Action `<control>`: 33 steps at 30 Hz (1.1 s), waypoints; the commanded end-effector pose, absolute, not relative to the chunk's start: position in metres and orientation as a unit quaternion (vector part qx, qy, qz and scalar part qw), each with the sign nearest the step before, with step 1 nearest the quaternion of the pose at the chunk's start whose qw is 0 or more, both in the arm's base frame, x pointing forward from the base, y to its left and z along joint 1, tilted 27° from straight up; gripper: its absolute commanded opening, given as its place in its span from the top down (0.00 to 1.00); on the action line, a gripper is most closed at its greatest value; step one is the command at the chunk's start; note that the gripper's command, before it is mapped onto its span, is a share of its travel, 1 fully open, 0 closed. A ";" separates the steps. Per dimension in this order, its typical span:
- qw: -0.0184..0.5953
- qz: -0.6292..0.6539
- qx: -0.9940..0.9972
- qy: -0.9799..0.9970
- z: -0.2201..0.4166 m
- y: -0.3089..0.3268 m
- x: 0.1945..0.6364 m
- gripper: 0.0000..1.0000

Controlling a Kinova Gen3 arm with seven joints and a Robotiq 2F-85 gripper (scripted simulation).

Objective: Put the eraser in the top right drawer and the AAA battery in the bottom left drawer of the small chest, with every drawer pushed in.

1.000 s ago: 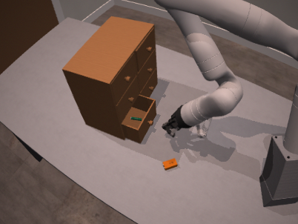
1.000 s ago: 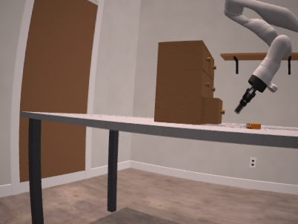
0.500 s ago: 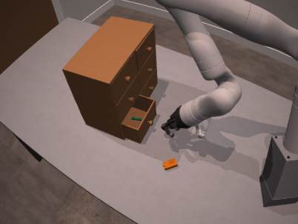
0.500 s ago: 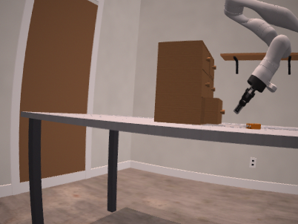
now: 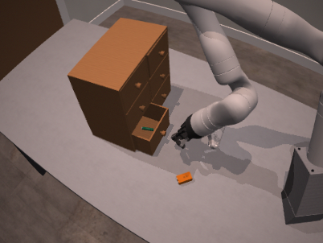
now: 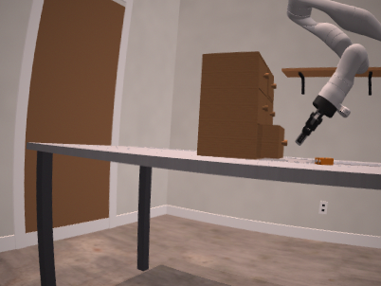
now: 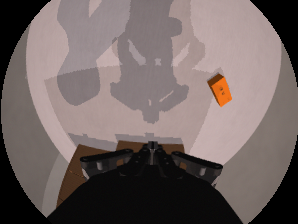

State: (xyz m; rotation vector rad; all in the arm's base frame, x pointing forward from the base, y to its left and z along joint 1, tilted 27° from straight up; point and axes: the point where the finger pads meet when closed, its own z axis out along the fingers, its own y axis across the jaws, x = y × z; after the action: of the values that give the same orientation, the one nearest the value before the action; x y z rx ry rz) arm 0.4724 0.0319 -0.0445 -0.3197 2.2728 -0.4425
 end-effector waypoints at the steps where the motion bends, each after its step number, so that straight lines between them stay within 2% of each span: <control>1: 0.393 -0.174 -0.125 0.894 -0.042 0.032 0.480 1.00; 33: 0.392 -0.175 -0.123 0.895 -0.033 0.039 0.527 1.00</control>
State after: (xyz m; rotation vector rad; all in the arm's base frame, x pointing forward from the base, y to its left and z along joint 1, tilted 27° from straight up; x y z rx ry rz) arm 0.5201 0.0410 -0.0365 -0.3217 2.2756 -0.4403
